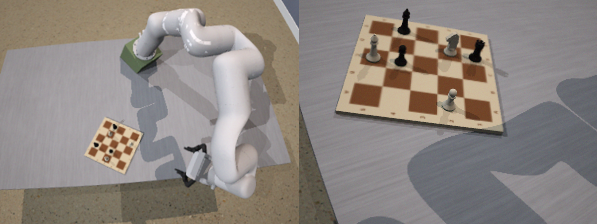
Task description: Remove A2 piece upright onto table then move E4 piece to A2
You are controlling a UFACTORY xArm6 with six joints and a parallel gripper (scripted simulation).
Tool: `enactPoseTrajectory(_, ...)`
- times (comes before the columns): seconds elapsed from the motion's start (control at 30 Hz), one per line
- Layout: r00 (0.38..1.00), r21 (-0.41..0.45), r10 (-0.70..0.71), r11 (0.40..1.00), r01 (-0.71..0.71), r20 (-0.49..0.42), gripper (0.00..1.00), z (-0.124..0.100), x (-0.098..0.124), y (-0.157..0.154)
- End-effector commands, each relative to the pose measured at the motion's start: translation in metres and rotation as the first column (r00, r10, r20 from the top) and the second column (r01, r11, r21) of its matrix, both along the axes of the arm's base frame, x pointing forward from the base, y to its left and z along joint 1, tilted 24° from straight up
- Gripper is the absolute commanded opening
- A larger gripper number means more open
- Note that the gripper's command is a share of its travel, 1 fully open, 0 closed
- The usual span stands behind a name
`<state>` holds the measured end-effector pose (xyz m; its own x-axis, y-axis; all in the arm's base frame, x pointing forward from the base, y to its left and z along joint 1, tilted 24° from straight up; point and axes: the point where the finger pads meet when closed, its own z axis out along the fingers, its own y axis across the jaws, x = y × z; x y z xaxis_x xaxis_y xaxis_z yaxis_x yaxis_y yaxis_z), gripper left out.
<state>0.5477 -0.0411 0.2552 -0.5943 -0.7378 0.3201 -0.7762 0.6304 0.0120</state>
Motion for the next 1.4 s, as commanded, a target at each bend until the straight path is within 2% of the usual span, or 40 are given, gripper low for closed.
enactPoseTrajectory(0.0,0.998,0.120,0.042,0.992,-0.047,0.048,1.00,-0.014,-0.007,-0.016)
enactPoseTrajectory(0.03,0.996,0.183,0.048,0.981,-0.060,0.072,1.00,-0.022,-0.013,-0.025)
enactPoseTrajectory(0.1,0.996,0.183,0.048,0.981,-0.060,0.072,1.00,-0.022,-0.013,-0.025)
enactPoseTrajectory(0.13,0.994,0.242,0.047,0.968,-0.071,0.103,1.00,-0.030,-0.019,-0.035)
enactPoseTrajectory(0.2,0.994,0.242,0.047,0.968,-0.071,0.103,1.00,-0.030,-0.019,-0.035)
enactPoseTrajectory(0.23,0.989,0.296,0.039,0.952,-0.080,0.141,1.00,-0.038,-0.027,-0.045)
enactPoseTrajectory(0.4,0.989,0.296,0.039,0.952,-0.080,0.141,1.00,-0.038,-0.027,-0.045)
enactPoseTrajectory(0.47,0.973,0.379,0.001,0.921,-0.091,0.230,1.00,-0.052,-0.043,-0.069)
enactPoseTrajectory(0.57,0.973,0.379,0.001,0.921,-0.091,0.230,1.00,-0.052,-0.043,-0.069)
enactPoseTrajectory(0.6,0.961,0.407,-0.026,0.909,-0.092,0.276,1.00,-0.058,-0.053,-0.081)
enactPoseTrajectory(0.67,0.961,0.407,-0.026,0.909,-0.092,0.276,1.00,-0.058,-0.053,-0.081)
enactPoseTrajectory(0.7,0.946,0.426,-0.056,0.900,-0.091,0.320,1.00,-0.064,-0.062,-0.094)
enactPoseTrajectory(0.87,0.929,0.438,-0.087,0.895,-0.086,0.361,1.00,-0.070,-0.073,-0.106)
enactPoseTrajectory(0.9,0.910,0.443,-0.117,0.893,-0.078,0.397,1.00,-0.075,-0.084,-0.119)
enactPoseTrajectory(1.07,0.892,0.444,-0.145,0.893,-0.068,0.429,1.00,-0.080,-0.095,-0.130)
enactPoseTrajectory(1.1,0.874,0.442,-0.169,0.895,-0.057,0.455,1.00,-0.085,-0.105,-0.140)
enactPoseTrajectory(1.37,0.823,0.425,-0.233,0.905,-0.011,0.519,1.00,-0.098,-0.138,-0.168)
